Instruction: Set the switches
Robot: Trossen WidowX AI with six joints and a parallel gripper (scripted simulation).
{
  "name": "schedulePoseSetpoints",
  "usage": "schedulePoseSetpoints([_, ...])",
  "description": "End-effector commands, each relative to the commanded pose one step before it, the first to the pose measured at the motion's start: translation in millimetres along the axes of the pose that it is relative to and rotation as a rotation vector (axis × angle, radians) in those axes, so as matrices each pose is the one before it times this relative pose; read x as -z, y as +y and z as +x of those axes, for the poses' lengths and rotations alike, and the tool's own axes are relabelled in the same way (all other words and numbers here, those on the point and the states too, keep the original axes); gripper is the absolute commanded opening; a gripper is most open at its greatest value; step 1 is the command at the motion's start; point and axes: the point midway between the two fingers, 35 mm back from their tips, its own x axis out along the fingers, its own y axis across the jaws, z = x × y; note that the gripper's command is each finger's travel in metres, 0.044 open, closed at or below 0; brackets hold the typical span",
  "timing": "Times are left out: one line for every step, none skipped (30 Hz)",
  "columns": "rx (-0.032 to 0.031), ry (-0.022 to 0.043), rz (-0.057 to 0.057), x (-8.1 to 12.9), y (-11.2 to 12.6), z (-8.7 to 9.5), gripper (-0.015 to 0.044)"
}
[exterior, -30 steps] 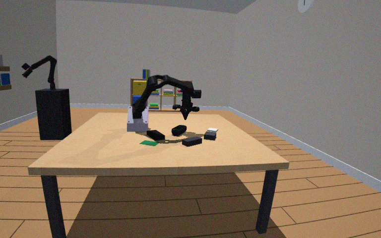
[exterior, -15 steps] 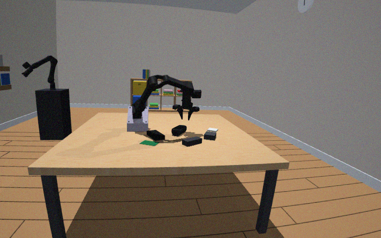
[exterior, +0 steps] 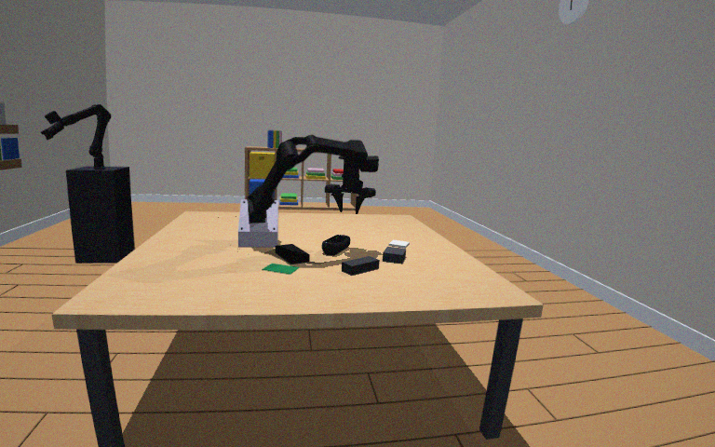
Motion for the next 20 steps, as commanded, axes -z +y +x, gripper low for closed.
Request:
schedulePoseSetpoints([0.00157,-0.00395,0.0022,-0.17,2.32,-32.21,0.0204])
schedulePoseSetpoints([0.00000,0.00000,0.0000,0.00,0.00,0.00,0.0178])
schedulePoseSetpoints([0.00000,0.00000,0.0000,0.00,0.00,0.00,0.0151])
schedulePoseSetpoints([0.00000,0.00000,0.0000,0.00,0.00,0.00,0.0125])
schedulePoseSetpoints([0.00000,0.00000,0.0000,0.00,0.00,0.00,0.0099])
schedulePoseSetpoints([0.00000,0.00000,0.0000,0.00,0.00,0.00,0.0072])
schedulePoseSetpoints([0.00000,0.00000,0.0000,0.00,0.00,0.00,0.0046])
schedulePoseSetpoints([0.00000,0.00000,0.0000,0.00,0.00,0.00,0.0020])
schedulePoseSetpoints([0.00000,0.00000,0.0000,0.00,0.00,0.00,0.0000])
schedulePoseSetpoints([0.00000,0.00000,0.0000,0.00,0.00,0.00,0.0000])
schedulePoseSetpoints([0.00000,0.00000,0.0000,0.00,0.00,0.00,0.0000])
schedulePoseSetpoints([0.00000,0.00000,0.0000,0.00,0.00,0.00,0.0000])
schedulePoseSetpoints([0.00000,0.00000,0.0000,0.00,0.00,0.00,0.0000])
schedulePoseSetpoints([0.00000,0.00000,0.0000,0.00,0.00,0.00,0.0000])
schedulePoseSetpoints([0.00000,0.00000,0.0000,0.00,0.00,0.00,0.0000])
schedulePoseSetpoints([0.00000,0.00000,0.0000,0.00,0.00,0.00,0.0000])
schedulePoseSetpoints([0.00000,0.00000,0.0000,0.00,0.00,0.00,0.0000])
schedulePoseSetpoints([0.00000,0.00000,0.0000,0.00,0.00,0.00,0.0000])
schedulePoseSetpoints([0.00000,0.00000,0.0000,0.00,0.00,0.00,0.0000])
schedulePoseSetpoints([0.00000,0.00000,0.0000,0.00,0.00,0.00,0.0000])
